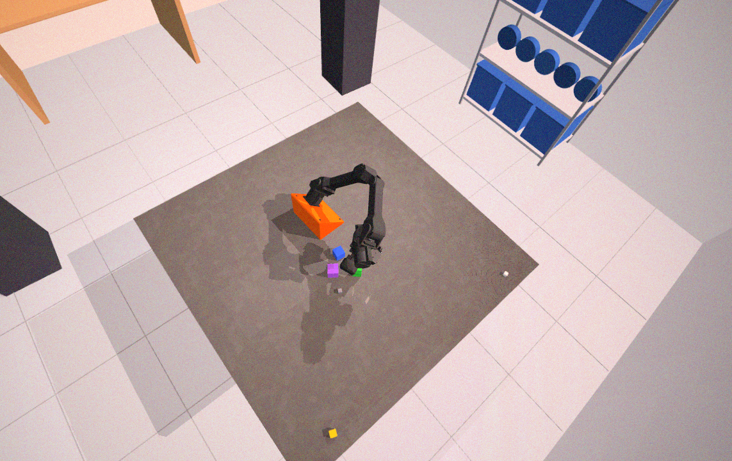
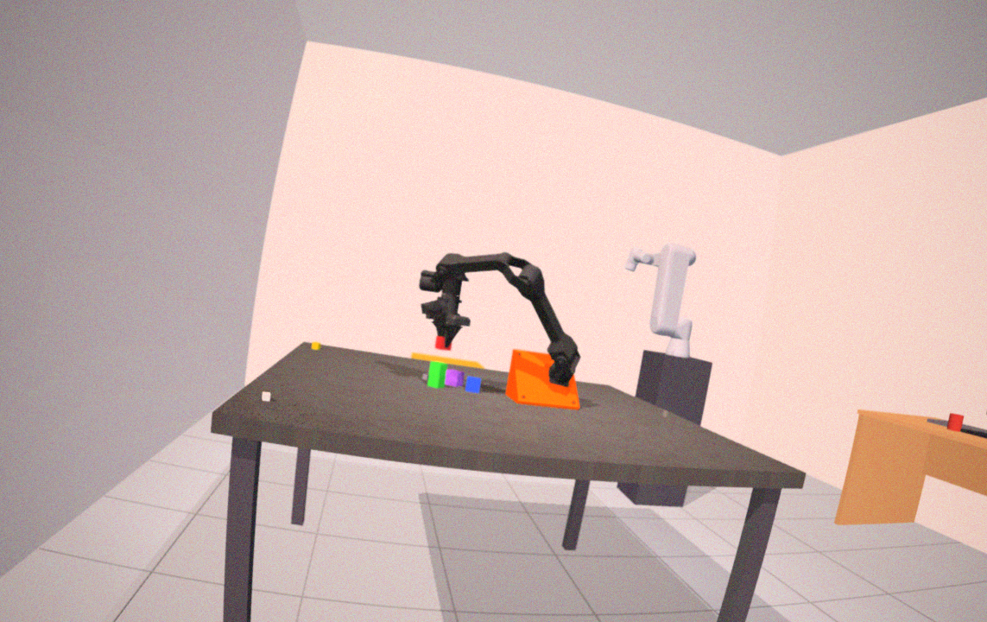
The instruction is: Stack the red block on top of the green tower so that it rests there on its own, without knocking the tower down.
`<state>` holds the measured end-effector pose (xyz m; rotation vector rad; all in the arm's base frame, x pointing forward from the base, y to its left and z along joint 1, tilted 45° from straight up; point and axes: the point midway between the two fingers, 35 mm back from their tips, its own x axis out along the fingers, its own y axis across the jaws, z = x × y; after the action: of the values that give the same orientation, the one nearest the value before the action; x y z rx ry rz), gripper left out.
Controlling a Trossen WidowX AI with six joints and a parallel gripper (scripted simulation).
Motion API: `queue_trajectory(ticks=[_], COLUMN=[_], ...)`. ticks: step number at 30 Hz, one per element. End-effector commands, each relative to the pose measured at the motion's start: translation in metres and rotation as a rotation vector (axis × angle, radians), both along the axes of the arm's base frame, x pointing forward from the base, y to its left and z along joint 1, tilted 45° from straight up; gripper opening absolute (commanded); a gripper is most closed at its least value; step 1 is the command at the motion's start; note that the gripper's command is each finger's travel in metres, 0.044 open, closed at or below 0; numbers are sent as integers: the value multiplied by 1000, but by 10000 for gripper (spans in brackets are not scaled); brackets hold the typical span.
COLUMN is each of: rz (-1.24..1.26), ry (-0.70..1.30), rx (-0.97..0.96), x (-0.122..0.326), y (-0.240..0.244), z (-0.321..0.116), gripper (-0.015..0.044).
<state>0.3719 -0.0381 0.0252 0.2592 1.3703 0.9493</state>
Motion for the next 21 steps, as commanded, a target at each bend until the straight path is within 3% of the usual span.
queue_trajectory(ticks=[1,21], rz=[8,8], ry=[-23,-24], rx=[-7,-5], x=[3,1], y=[-2,30], z=[1,-31], gripper=[0,0])
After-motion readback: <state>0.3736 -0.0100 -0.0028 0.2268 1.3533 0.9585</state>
